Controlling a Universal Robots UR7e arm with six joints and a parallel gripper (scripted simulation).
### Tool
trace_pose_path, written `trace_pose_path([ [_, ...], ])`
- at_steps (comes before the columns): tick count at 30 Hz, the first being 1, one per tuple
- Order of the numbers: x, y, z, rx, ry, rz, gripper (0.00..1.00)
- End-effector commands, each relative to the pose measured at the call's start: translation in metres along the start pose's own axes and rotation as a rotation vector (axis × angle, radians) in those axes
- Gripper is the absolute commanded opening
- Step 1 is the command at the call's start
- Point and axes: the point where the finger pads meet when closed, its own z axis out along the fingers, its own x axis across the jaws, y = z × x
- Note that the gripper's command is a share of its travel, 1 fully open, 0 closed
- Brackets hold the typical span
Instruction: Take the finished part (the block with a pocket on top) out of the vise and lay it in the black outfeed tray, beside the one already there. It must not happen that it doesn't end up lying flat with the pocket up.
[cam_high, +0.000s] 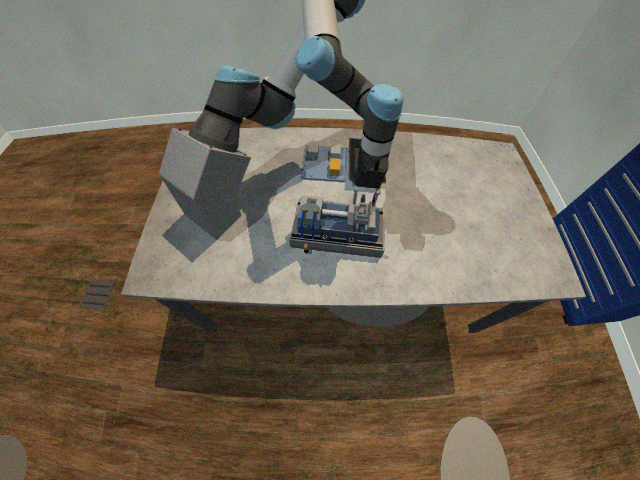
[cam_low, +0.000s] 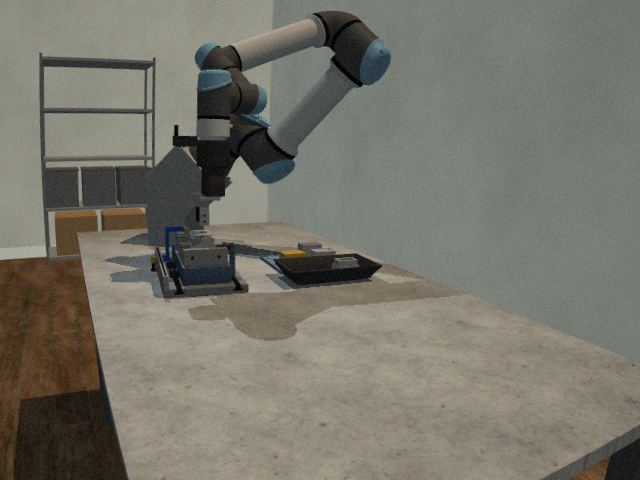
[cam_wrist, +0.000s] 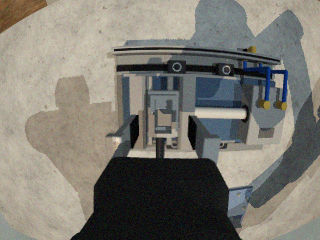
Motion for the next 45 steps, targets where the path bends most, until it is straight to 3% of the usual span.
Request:
trace_pose_path([
  [1,-0.001,-0.001,0.006,0.001,-0.001,0.0,1.0],
  [16,-0.001,-0.001,0.026,0.001,-0.001,0.0,1.0],
  [45,-0.001,-0.001,0.029,0.001,-0.001,0.0,1.0],
])
